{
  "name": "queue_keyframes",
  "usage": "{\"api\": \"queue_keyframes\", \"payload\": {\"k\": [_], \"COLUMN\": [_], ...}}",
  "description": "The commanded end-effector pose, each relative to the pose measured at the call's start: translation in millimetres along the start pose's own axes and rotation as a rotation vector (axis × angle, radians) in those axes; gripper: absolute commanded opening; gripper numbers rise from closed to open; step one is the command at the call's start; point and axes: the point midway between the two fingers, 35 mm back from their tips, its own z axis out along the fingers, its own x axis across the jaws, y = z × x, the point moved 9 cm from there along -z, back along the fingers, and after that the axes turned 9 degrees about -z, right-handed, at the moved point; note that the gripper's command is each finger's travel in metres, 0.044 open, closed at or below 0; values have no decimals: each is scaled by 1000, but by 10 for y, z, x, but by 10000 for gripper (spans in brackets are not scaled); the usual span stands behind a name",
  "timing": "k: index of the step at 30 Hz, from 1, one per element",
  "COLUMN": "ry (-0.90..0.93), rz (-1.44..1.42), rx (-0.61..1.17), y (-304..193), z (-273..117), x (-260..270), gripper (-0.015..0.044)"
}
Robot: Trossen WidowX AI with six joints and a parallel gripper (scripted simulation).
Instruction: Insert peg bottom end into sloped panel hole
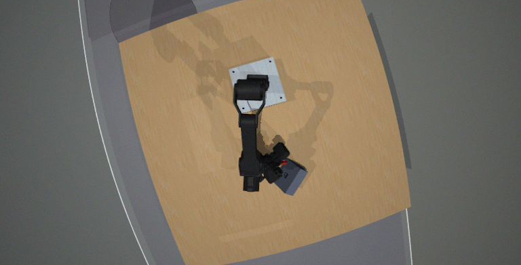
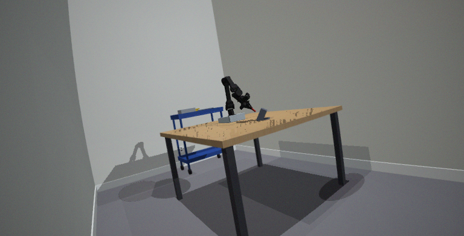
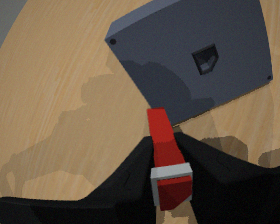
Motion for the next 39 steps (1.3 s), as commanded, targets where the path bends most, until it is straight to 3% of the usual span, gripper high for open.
{"api": "queue_keyframes", "payload": {"k": [1,39], "ry": [-1,-86], "rz": [-27,-255], "rx": [-29,-236], "y": [-54,-437], "z": [-26,-292], "x": [-29,-249], "gripper": [0,0]}}
